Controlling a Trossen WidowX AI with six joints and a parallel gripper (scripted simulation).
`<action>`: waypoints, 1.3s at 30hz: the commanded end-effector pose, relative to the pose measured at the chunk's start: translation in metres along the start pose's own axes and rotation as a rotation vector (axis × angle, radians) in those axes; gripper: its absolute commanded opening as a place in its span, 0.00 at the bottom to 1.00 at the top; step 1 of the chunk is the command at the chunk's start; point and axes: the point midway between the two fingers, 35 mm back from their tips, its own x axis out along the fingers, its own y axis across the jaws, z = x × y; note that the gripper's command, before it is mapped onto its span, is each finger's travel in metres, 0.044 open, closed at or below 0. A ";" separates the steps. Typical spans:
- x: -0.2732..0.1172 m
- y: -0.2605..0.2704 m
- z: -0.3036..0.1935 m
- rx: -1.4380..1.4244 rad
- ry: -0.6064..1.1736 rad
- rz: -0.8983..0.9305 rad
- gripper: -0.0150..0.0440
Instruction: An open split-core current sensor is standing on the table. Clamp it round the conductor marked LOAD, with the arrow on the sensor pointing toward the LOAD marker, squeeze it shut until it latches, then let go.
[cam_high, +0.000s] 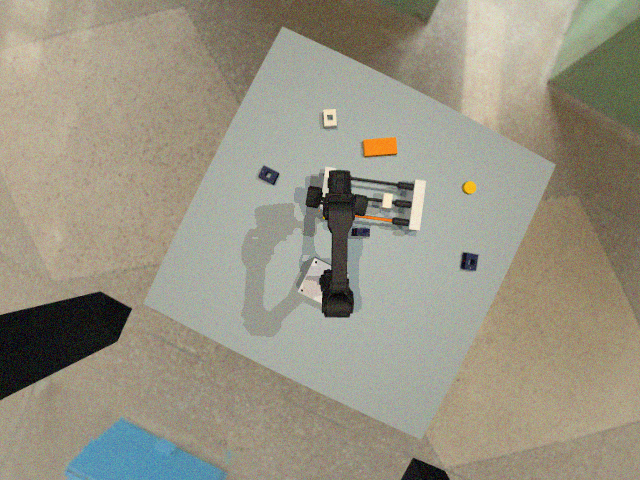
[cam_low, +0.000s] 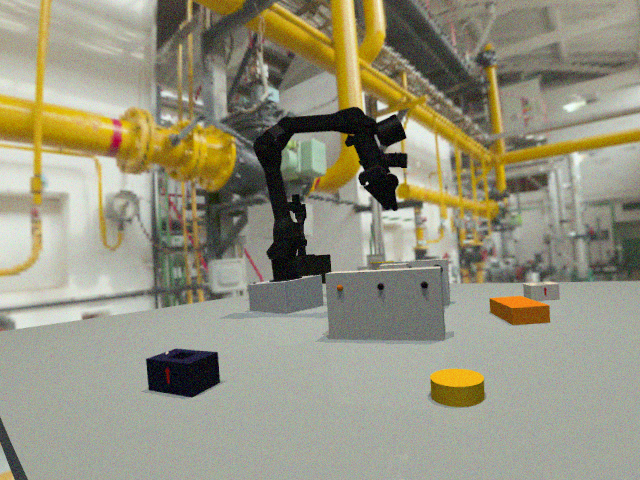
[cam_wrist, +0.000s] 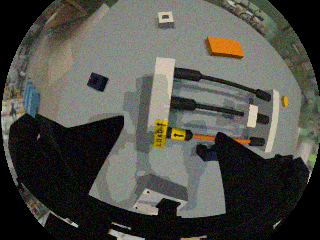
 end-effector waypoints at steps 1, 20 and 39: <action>-0.001 0.020 -0.033 -0.044 0.300 -0.039 1.00; -0.001 0.020 -0.033 -0.044 0.300 -0.039 1.00; 0.068 -0.112 -0.086 -0.109 0.301 -0.041 1.00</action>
